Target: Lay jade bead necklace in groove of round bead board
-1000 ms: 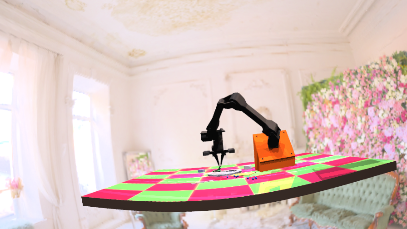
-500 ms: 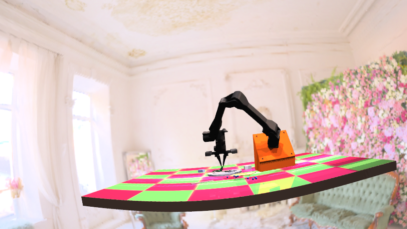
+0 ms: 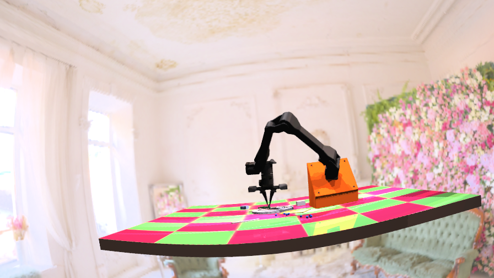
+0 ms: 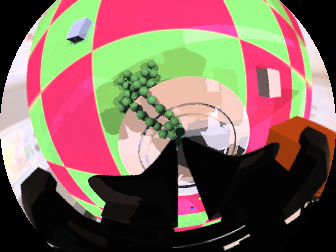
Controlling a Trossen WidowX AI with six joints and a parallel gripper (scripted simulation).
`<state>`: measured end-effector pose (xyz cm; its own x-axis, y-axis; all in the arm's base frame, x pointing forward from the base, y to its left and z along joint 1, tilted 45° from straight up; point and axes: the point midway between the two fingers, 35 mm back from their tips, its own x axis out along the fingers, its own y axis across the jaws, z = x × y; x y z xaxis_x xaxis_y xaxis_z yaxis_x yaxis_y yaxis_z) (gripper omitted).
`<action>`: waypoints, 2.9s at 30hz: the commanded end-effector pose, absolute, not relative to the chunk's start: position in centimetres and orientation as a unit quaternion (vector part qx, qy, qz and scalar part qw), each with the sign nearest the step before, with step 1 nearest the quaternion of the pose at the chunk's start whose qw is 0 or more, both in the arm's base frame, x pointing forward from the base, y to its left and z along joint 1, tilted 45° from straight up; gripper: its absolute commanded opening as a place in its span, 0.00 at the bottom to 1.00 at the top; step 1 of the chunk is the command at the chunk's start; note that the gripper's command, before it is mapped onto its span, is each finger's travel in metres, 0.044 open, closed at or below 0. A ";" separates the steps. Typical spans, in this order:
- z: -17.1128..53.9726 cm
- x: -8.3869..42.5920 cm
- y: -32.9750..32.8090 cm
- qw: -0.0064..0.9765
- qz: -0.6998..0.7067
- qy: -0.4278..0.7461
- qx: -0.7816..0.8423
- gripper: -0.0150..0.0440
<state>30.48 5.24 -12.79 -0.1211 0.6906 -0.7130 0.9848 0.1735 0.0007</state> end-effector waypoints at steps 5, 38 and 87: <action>-13.4 29.6 5.8 0.287 -0.255 0.713 0.587 0.25; -12.0 29.7 4.4 0.282 -0.256 0.713 0.589 1.00; -13.8 35.8 1.3 0.581 0.216 0.724 0.302 0.46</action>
<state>35.58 1.46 -13.61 -0.1401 0.6924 -0.7078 0.2230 0.7186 0.6587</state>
